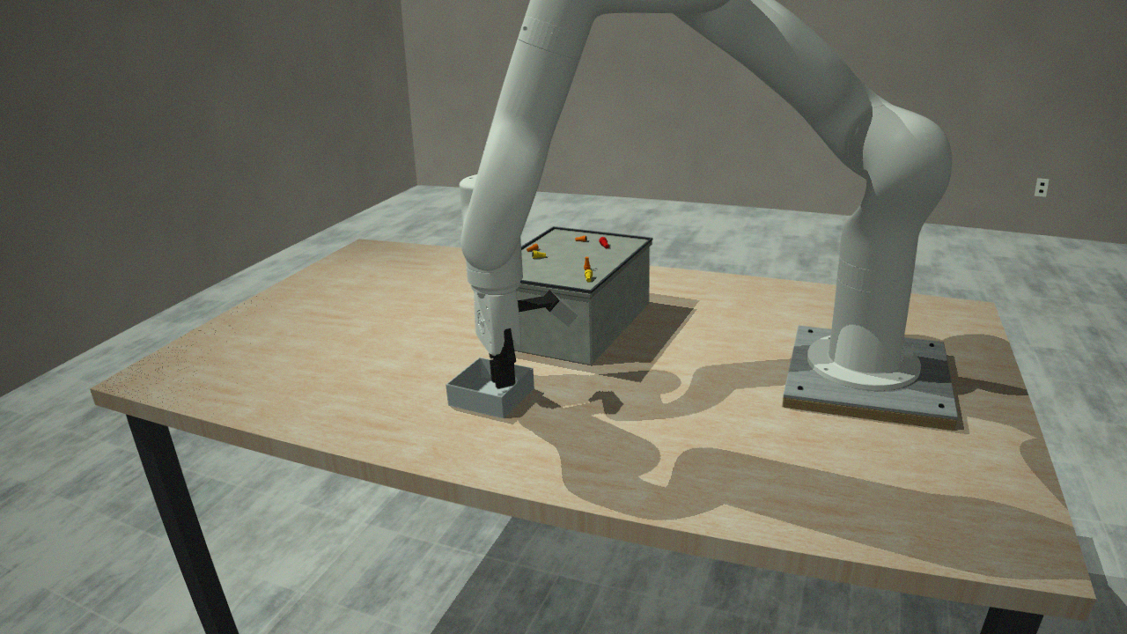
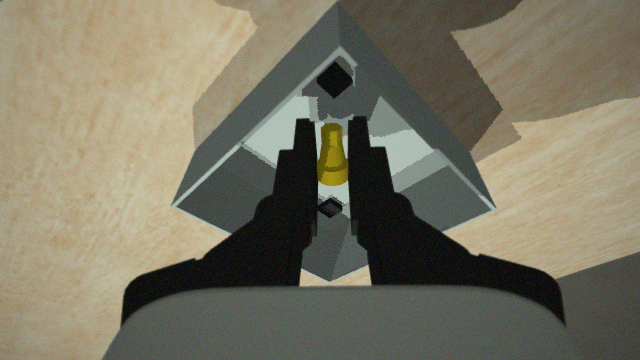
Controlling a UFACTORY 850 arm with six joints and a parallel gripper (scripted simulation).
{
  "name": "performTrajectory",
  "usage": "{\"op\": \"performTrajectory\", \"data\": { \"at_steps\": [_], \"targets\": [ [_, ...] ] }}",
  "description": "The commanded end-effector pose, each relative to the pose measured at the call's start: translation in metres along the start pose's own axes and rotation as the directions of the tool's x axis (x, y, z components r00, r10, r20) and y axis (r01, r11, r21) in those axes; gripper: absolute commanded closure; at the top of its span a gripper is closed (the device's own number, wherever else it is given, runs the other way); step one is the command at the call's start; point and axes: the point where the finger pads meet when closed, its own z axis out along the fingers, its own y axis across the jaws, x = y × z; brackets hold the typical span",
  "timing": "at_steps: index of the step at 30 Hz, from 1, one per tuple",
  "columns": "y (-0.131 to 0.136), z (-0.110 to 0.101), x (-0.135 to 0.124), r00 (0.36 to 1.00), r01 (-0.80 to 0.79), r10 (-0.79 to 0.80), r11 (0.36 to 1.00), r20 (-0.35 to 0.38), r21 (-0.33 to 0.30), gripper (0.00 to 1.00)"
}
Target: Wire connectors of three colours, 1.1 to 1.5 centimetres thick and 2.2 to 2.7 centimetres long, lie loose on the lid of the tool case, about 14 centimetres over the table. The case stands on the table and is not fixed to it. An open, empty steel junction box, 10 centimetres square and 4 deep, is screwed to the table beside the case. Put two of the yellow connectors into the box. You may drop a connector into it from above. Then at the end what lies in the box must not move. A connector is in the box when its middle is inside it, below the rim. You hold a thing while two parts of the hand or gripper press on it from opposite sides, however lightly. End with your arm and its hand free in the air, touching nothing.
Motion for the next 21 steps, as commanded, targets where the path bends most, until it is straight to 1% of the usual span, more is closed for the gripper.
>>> {"op": "performTrajectory", "data": {
  "at_steps": [1, 11, 12, 21],
  "targets": [
    [-0.0005, 0.0082, -0.0012, 1.0, 0.0, 0.0, 1.0, 0.001, 0.0, 0.98],
    [-0.0005, 0.0098, -0.0012, 1.0, 0.0, 0.0, 1.0, 0.001, 0.0, 0.98],
    [-0.0005, 0.0098, -0.0012, 1.0, 0.0, 0.0, 1.0, 0.001, 0.0, 0.71],
    [-0.0005, 0.0098, -0.0012, 1.0, 0.0, 0.0, 1.0, 0.001, 0.0, 0.71]
  ]
}}
